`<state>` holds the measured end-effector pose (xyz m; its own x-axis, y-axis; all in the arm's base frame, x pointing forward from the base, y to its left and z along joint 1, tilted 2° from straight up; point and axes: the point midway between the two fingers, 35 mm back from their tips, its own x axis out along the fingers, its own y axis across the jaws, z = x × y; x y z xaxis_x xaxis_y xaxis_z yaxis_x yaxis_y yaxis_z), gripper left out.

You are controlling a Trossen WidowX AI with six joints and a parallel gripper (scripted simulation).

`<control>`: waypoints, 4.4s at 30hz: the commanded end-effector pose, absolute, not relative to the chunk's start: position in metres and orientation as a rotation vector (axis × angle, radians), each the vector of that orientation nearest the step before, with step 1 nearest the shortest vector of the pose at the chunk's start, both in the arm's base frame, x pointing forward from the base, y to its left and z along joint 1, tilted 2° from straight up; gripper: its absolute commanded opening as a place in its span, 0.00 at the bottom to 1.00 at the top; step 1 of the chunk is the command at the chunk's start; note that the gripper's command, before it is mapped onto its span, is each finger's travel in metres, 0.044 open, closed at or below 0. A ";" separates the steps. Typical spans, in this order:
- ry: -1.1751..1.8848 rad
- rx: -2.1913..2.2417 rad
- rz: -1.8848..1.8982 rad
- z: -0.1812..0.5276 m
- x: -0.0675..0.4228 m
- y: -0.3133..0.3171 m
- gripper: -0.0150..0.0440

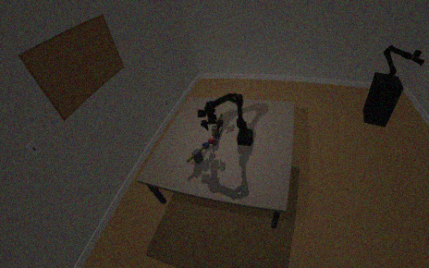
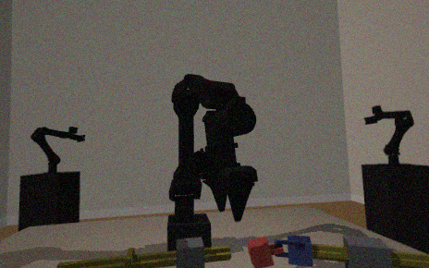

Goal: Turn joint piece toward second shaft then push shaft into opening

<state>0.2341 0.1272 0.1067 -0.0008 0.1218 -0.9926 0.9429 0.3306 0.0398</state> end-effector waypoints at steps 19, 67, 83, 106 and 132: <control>1.299 1.350 -1.161 0.084 0.236 0.128 1.00; 1.303 1.353 -1.159 -0.004 0.235 0.184 1.00; 1.303 1.353 -1.159 -0.005 0.235 0.184 0.56; 1.303 1.353 -1.159 -0.005 0.235 0.184 0.56; 1.303 1.353 -1.159 -0.005 0.235 0.184 0.56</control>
<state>0.2351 0.1841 -0.0039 0.0050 0.1568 -0.9876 0.9994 -0.0355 -0.0006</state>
